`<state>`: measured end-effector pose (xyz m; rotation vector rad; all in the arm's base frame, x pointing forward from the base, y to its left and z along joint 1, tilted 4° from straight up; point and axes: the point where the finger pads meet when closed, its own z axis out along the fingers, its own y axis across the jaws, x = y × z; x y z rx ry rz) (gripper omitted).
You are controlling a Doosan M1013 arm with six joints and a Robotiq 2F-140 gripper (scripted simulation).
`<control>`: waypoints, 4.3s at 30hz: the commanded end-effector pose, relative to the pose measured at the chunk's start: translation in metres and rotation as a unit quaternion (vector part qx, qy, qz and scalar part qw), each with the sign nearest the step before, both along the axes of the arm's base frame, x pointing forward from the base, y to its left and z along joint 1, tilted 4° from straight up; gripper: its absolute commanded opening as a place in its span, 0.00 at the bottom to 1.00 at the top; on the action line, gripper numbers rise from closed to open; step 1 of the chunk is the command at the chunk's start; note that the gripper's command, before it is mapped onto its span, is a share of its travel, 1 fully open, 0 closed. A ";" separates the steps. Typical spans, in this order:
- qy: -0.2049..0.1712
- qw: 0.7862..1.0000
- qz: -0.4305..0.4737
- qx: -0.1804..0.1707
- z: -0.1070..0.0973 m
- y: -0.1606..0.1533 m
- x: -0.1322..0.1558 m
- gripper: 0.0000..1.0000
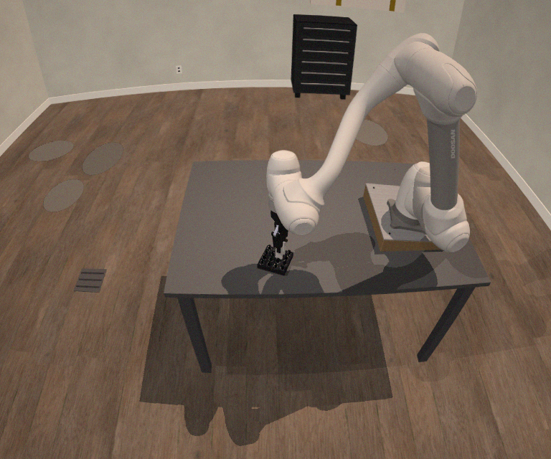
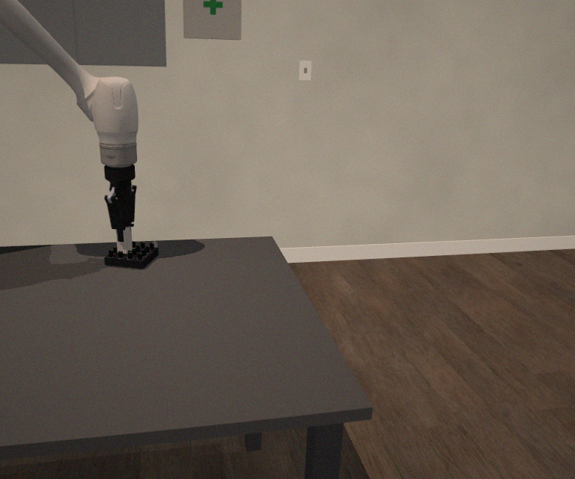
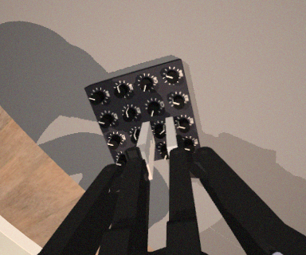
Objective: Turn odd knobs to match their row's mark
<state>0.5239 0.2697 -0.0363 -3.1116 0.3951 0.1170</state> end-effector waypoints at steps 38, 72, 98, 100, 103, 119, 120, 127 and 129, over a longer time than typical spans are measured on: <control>0.000 1.000 0.000 0.000 0.000 0.000 0.000 0.05; 0.000 1.000 0.029 0.002 0.000 0.000 0.000 0.05; -0.003 0.974 0.224 0.017 0.000 0.000 0.000 0.05; -0.003 0.974 0.224 0.017 0.000 0.000 0.000 0.05; -0.003 0.966 0.259 0.019 0.000 0.000 0.000 0.05; -0.005 0.901 0.432 0.032 0.000 0.000 0.000 0.05; -0.005 0.895 0.444 0.033 0.000 0.000 0.000 0.05; -0.006 0.851 0.524 0.039 0.000 0.000 0.000 0.05; -0.007 0.837 0.545 0.040 0.000 0.000 0.000 0.05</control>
